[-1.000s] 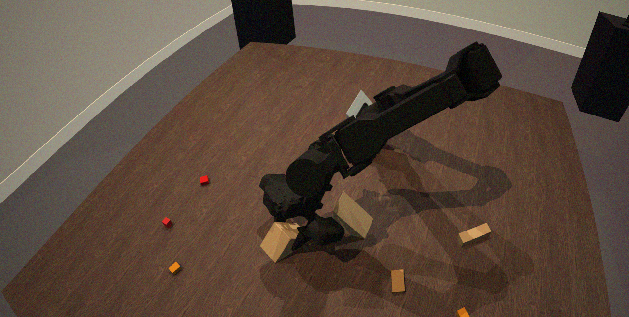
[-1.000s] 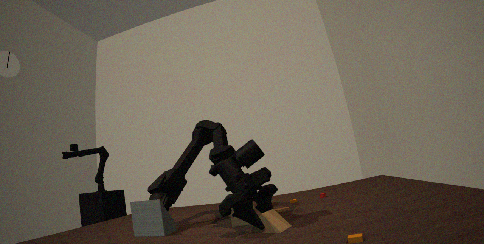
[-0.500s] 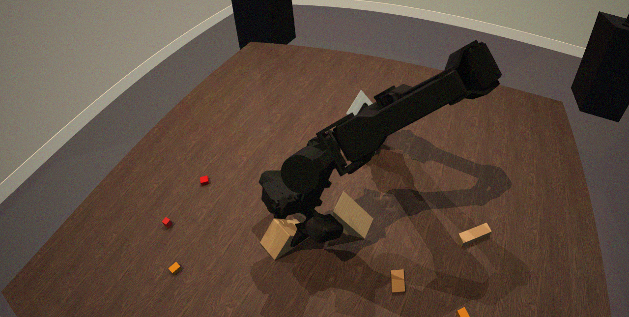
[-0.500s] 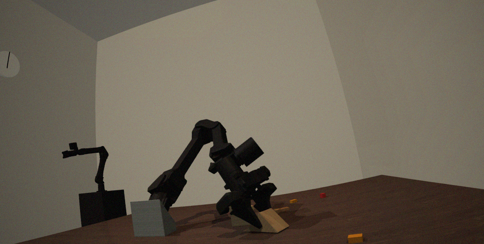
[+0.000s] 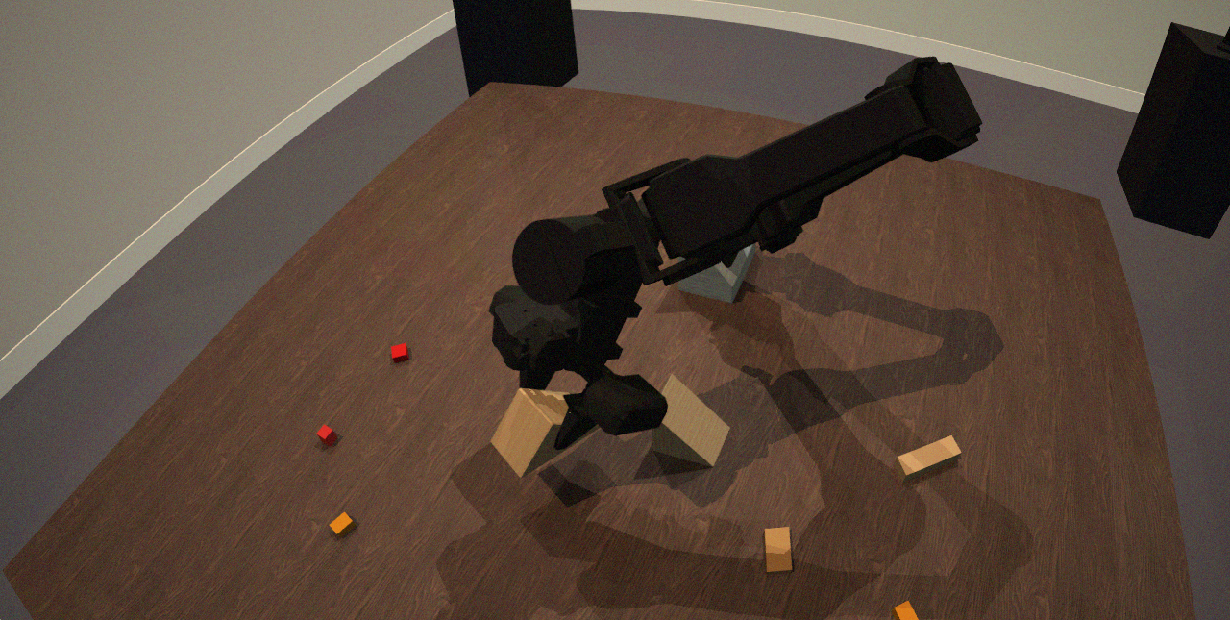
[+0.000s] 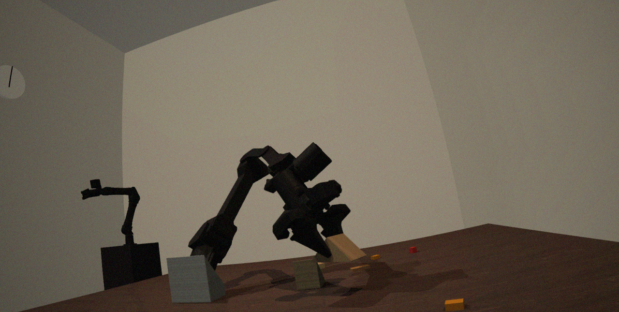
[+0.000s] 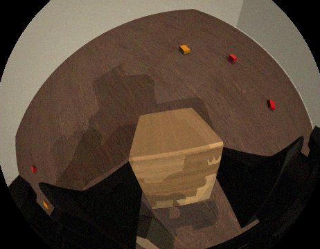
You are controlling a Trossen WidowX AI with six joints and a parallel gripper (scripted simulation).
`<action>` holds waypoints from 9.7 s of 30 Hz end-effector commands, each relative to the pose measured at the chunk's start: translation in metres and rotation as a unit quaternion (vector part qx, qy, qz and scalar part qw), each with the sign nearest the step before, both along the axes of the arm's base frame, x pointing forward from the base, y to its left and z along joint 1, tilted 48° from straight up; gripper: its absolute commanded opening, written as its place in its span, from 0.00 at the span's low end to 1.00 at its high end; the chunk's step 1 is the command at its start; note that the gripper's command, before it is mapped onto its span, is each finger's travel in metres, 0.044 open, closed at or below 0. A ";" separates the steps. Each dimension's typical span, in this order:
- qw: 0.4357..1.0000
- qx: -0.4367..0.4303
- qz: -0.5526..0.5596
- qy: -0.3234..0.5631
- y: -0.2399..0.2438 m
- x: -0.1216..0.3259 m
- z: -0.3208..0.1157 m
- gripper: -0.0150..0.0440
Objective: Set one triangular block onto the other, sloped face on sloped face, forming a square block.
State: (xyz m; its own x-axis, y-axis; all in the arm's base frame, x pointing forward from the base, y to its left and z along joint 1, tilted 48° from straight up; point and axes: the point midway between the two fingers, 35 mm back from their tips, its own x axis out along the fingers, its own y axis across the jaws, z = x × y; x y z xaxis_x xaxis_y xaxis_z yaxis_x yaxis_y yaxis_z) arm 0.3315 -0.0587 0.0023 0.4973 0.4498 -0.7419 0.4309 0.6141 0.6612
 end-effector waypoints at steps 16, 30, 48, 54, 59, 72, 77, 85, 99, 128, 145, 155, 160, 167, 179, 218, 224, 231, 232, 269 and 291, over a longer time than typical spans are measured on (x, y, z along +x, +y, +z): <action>1.000 -0.004 -0.001 -0.012 -0.019 0.001 0.024 0.25; 0.998 -0.033 0.056 -0.023 -0.019 0.001 0.020 0.25; 0.941 -0.136 0.295 -0.098 -0.023 0.009 0.017 0.25; 0.906 -0.161 0.372 -0.126 -0.023 0.011 0.017 0.25; 0.870 -0.178 0.434 -0.151 -0.024 0.012 0.016 0.25; 0.755 -0.205 0.582 -0.223 -0.025 0.014 0.017 0.25; 0.703 -0.210 0.631 -0.253 -0.025 0.015 0.018 0.25; 0.611 -0.212 0.700 -0.304 -0.025 0.015 0.019 0.25; 0.478 -0.204 0.768 -0.374 -0.025 0.015 0.022 0.25; 0.506 -0.210 0.754 -0.362 0.015 -0.029 0.125 0.25; 0.525 -0.213 0.744 -0.355 0.047 -0.077 0.181 0.25; 0.513 -0.210 0.750 -0.360 0.058 -0.077 0.163 0.25; 0.499 -0.206 0.758 -0.367 0.069 -0.076 0.141 0.25; 0.481 -0.200 0.767 -0.374 0.083 -0.078 0.113 0.25; 0.480 -0.200 0.767 -0.375 0.096 -0.078 0.086 0.25; 0.481 -0.197 0.767 -0.377 0.101 -0.077 0.076 0.25; 0.481 -0.197 0.767 -0.377 0.102 -0.077 0.072 0.25; 0.481 -0.197 0.767 -0.377 0.104 -0.078 0.068 0.25; 0.481 -0.197 0.767 -0.377 0.105 -0.078 0.068 0.25; 0.482 -0.197 0.766 -0.377 0.107 -0.078 0.063 0.25; 0.481 -0.197 0.767 -0.377 0.107 -0.078 0.063 0.57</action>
